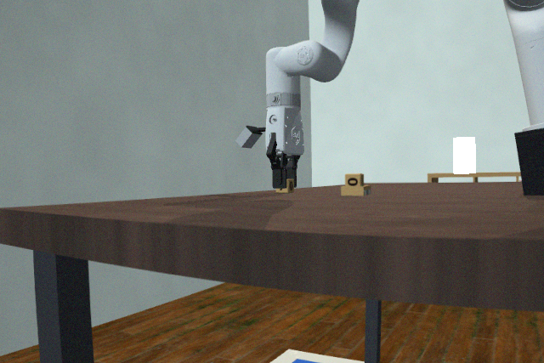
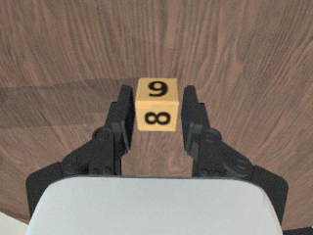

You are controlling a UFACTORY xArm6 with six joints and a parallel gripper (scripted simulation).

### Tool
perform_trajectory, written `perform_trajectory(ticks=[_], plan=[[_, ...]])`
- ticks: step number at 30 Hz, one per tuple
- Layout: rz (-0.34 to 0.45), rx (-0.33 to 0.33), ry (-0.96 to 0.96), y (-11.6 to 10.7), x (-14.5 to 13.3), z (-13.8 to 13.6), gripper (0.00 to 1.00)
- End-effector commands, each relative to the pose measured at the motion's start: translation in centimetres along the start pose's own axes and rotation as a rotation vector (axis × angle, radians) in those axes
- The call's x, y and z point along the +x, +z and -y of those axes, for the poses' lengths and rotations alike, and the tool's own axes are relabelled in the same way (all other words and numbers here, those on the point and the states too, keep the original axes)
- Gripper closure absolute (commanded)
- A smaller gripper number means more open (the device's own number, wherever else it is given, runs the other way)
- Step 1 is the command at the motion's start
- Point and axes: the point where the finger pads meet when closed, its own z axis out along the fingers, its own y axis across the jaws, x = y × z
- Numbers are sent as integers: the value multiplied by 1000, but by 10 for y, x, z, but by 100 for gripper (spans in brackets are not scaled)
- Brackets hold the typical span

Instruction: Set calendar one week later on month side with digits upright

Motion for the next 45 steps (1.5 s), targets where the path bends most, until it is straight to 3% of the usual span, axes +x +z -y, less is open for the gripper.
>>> perform_trajectory(ticks=[1, 3, 19, 32, 45], plan=[[-4, 0, 0, -2, 2, 0, 57], [-4, 0, 0, -2, 2, 0, 53], [-4, 0, 0, -7, 2, 0, 53], [-4, 0, 0, -67, 2, 0, 53], [-4, 0, 0, -92, 1, 0, 53]])
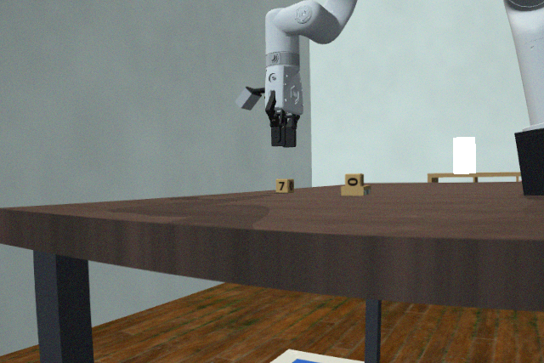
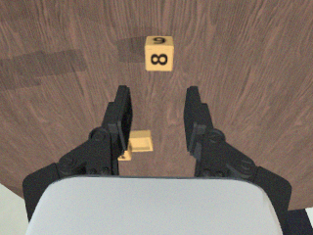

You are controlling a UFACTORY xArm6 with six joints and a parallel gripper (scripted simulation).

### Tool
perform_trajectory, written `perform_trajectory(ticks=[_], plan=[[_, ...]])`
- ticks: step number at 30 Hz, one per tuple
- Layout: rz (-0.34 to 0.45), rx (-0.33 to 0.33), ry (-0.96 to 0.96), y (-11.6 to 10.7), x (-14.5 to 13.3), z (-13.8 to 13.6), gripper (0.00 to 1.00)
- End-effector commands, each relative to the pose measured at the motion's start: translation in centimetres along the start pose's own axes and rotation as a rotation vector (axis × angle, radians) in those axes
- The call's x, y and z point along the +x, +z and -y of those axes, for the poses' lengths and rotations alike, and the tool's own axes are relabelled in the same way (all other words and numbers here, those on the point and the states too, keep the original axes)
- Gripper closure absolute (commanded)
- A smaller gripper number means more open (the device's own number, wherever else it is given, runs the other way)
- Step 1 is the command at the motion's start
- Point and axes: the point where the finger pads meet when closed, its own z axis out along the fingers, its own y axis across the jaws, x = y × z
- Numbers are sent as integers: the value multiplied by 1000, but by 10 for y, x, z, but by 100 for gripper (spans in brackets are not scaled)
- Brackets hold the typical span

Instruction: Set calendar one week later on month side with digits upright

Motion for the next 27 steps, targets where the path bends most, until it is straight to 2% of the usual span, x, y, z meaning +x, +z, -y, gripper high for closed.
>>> perform_trajectory(ticks=[1, 23, 27], plan=[[-3, 0, 0, -2, 1, 0, 0], [-3, 0, 0, -3, 2, 0, 0], [-3, 0, -1, -6, 34, 0, 0]])
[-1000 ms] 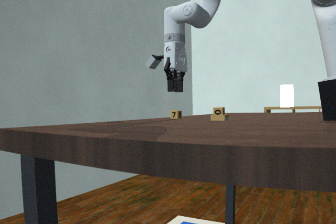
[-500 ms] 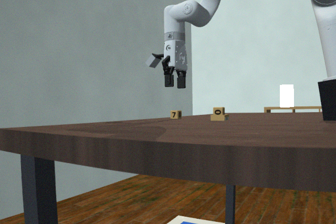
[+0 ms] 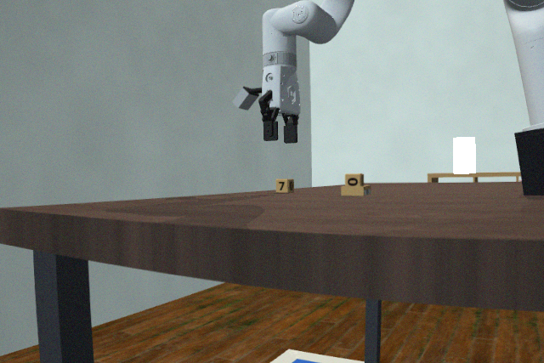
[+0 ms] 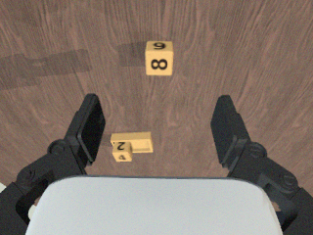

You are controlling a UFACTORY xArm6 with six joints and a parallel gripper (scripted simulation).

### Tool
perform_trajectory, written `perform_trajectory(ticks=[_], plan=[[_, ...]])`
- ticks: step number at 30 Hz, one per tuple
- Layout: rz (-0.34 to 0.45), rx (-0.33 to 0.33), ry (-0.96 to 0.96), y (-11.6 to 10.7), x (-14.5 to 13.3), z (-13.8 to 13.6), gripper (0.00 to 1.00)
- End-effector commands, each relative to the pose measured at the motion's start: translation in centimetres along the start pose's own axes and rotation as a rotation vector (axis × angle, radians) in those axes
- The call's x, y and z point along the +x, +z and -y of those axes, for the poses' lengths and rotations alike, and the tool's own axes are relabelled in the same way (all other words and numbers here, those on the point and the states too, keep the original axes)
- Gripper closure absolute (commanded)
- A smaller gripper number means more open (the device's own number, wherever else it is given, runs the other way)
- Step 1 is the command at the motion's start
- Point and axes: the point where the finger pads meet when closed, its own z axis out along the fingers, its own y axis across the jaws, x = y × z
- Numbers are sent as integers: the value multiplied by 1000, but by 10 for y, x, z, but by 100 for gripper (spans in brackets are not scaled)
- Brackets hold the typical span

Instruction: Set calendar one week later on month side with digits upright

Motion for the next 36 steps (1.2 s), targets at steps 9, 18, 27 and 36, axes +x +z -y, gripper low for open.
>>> perform_trajectory(ticks=[9, 18, 27, 36], plan=[[-6, 0, -1, -2, 48, 1, 0], [-6, 0, -1, 25, 49, 1, 0], [-6, 0, -1, 53, 49, 1, 0], [-6, 0, -1, 56, 49, 1, 0]])
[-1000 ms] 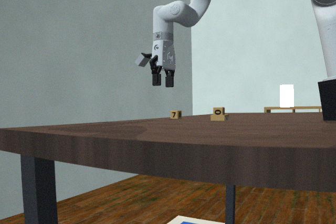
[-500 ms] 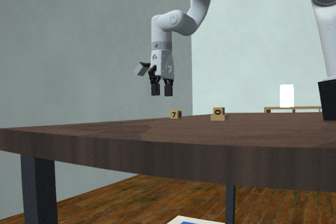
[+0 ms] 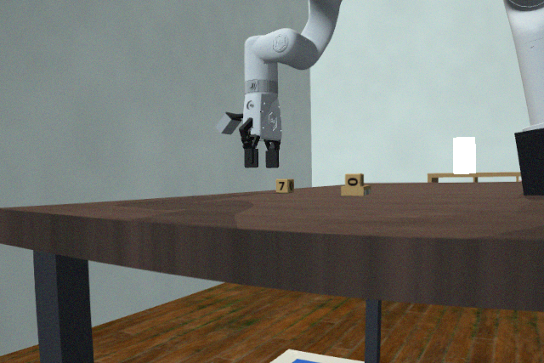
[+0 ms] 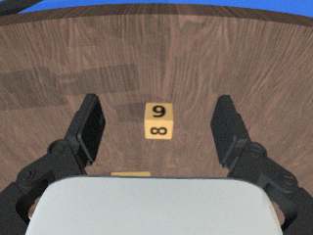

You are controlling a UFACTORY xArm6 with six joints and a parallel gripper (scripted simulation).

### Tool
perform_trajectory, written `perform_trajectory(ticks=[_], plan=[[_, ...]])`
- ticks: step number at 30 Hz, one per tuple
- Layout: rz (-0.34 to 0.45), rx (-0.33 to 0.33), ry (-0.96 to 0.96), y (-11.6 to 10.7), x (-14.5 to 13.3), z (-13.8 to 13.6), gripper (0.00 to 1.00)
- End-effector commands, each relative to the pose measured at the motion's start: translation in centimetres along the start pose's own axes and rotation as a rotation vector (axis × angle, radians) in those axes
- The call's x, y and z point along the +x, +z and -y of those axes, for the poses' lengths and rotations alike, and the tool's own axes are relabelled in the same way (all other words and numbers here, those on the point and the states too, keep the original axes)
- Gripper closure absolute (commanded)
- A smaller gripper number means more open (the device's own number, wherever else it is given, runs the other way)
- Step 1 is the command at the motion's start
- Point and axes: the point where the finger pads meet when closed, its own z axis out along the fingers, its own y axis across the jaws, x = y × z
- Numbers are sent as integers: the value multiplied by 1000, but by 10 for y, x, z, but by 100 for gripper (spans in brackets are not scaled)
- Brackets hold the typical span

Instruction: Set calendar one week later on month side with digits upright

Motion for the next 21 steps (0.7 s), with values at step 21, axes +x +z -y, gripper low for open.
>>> perform_trajectory(ticks=[21], plan=[[-3, 0, 0, 25, 1, 0, 0]])
